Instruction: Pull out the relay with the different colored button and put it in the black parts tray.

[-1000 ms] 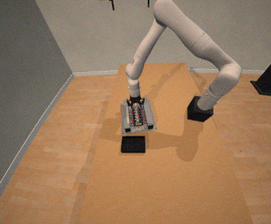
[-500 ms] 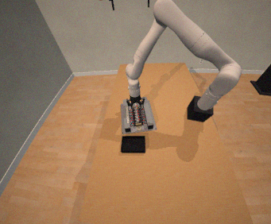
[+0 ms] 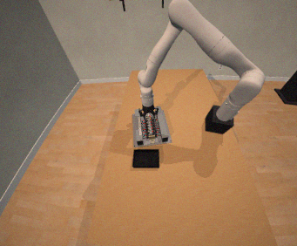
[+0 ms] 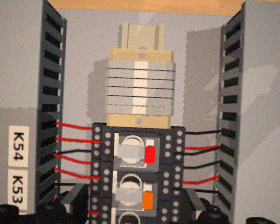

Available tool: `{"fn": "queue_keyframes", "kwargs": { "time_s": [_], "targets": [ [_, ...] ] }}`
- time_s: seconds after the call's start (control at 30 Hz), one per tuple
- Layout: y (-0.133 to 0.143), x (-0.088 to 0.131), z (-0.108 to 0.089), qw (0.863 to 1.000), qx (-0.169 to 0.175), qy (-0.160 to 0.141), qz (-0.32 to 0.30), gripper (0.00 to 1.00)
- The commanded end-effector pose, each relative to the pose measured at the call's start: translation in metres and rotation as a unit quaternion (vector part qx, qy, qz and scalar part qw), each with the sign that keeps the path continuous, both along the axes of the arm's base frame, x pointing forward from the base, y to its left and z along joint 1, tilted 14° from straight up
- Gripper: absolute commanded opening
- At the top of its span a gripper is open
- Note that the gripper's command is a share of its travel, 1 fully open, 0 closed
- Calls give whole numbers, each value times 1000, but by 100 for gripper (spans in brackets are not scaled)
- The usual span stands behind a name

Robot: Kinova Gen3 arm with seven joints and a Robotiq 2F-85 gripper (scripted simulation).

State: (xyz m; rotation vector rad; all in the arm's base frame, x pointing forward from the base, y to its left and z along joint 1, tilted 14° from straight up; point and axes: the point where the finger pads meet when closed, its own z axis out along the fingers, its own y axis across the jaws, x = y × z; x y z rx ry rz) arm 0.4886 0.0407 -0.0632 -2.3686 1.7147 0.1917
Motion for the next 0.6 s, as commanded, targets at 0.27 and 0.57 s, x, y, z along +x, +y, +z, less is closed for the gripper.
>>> {"fn": "queue_keyframes", "kwargs": {
  "time_s": [0.27,0.57],
  "targets": [
    [1,1,-3,1000,0,-1,0,61],
    [2,1,-9,1000,0,-1,0,61]
  ]
}}
